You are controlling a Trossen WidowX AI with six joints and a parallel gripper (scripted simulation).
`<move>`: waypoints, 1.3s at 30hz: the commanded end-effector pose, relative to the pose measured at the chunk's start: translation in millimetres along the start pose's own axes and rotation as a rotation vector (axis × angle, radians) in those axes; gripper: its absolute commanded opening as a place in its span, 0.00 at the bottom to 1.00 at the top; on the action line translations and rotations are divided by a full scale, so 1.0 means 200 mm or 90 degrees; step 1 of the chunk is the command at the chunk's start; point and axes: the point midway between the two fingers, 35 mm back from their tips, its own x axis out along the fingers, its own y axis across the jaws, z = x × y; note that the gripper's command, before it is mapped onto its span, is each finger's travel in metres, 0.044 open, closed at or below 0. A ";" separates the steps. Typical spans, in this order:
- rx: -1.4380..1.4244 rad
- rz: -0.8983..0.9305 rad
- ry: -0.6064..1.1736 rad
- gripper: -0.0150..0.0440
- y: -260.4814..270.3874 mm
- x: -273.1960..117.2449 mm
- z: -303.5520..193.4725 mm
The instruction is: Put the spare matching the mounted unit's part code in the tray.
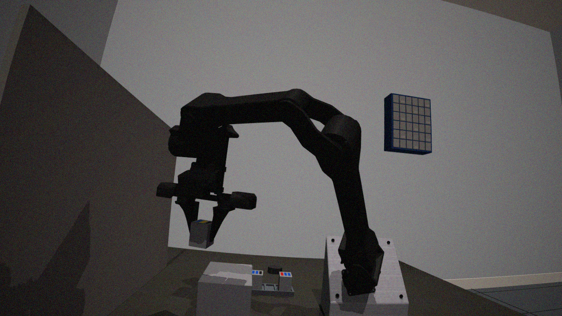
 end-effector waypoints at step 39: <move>-0.056 0.022 -0.018 0.25 -0.15 0.15 -1.24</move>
